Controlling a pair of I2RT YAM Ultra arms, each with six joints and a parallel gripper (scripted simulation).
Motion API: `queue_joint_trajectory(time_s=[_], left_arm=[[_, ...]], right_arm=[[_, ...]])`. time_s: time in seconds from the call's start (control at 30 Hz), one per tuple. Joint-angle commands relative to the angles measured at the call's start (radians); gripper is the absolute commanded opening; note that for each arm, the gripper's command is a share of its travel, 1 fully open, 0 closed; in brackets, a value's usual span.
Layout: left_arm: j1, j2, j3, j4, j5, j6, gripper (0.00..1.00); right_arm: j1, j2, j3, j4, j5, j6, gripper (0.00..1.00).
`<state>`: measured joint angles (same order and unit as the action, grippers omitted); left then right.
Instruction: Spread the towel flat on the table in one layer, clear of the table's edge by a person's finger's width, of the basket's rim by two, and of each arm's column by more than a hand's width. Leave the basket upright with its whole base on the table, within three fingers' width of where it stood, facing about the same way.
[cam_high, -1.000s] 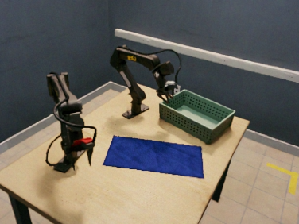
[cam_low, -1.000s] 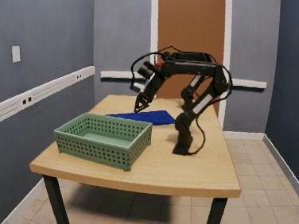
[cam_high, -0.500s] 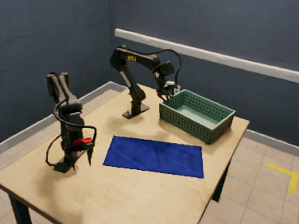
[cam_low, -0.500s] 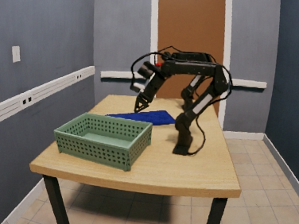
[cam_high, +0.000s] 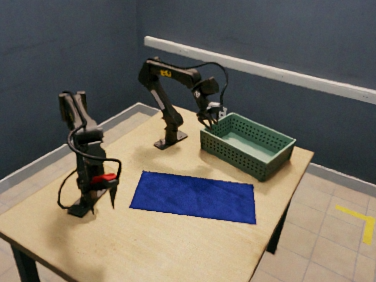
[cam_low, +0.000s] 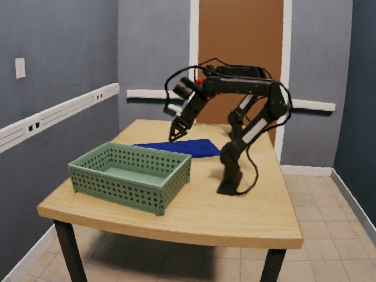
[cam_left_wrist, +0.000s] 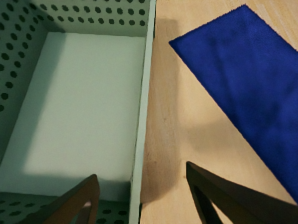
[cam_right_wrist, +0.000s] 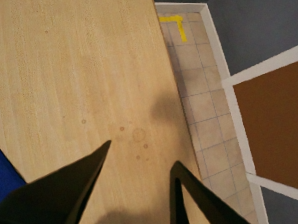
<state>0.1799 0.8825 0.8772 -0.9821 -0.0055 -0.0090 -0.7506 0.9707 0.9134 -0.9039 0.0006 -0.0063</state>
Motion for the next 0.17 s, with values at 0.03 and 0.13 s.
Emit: queue_joint_trajectory(time_s=[0.03,0.13], left_arm=[[0.008,0.010,0.036,0.033,0.004,0.010,0.64],[0.008,0.010,0.036,0.033,0.004,0.010,0.64]], right_arm=[[0.001,-0.003,0.009,-0.001,-0.004,0.001,0.64],[0.001,-0.003,0.009,-0.001,-0.004,0.001,0.64]])
